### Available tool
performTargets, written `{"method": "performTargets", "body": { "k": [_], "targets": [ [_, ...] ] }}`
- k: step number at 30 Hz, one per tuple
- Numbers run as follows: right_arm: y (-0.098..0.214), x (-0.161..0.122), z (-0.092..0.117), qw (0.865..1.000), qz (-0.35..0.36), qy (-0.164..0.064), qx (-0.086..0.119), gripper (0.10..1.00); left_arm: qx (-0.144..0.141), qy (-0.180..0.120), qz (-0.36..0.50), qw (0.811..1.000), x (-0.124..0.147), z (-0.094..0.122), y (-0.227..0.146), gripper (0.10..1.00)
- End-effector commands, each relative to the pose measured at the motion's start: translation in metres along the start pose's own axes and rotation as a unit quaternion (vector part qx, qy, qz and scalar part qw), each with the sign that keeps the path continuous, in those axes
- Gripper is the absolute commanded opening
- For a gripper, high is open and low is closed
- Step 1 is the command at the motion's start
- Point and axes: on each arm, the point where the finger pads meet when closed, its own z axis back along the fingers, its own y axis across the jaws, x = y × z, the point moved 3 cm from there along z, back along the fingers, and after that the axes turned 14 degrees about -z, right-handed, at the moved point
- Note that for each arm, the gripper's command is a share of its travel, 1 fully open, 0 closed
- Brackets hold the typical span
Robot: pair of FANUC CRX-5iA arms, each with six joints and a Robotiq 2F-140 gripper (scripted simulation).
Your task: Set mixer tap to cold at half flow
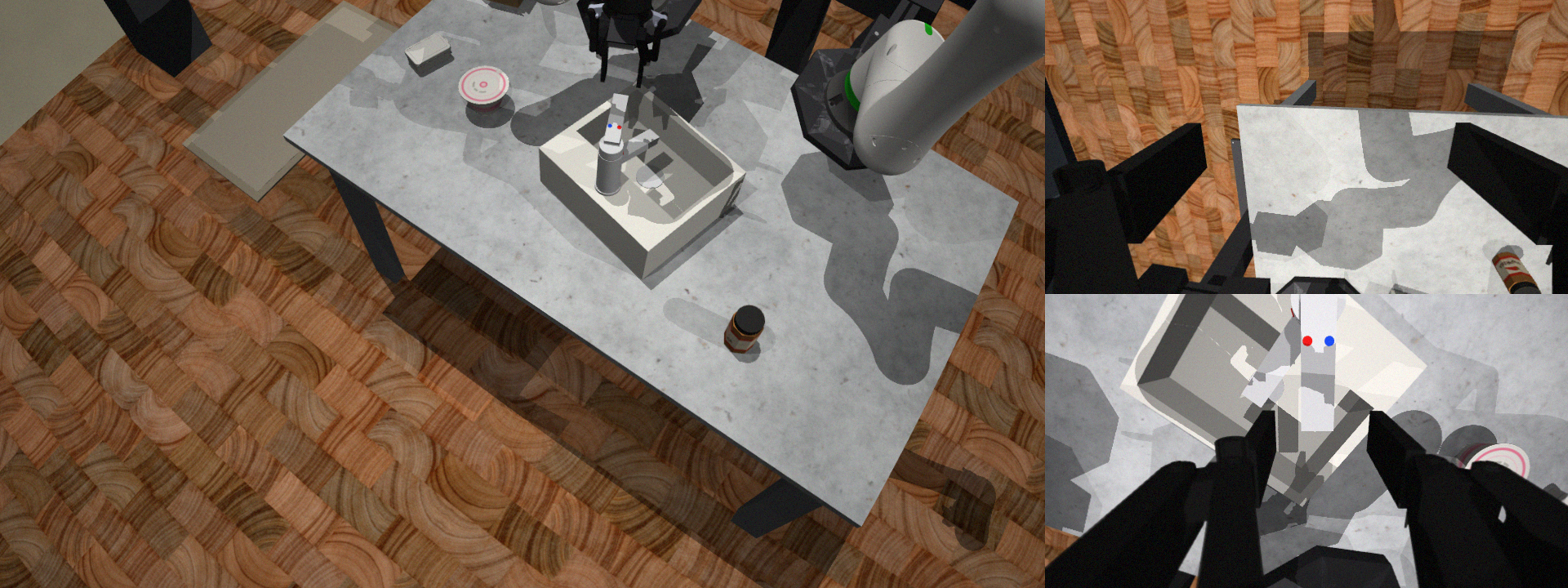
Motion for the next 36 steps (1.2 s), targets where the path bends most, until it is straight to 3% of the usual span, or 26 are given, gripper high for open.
{"method": "performTargets", "body": {
  "k": [1, 19, 36],
  "targets": [
    [0.000, 0.000, 0.000, 1.000, 0.000, 0.001, 0.000, 0.455, 0.000, 0.001, 0.000, 1.000, 0.000, 0.001, 0.000, 1.000],
    [0.000, 0.000, -0.008, 1.000, 0.000, 0.001, 0.000, 0.455, 0.000, 0.001, 0.000, 1.000, 0.000, 0.001, 0.000, 1.000],
    [0.000, 0.000, -0.032, 1.000, 0.000, 0.001, 0.000, 0.455, 0.000, 0.001, 0.000, 1.000, 0.000, 0.001, 0.000, 1.000]
  ]
}}
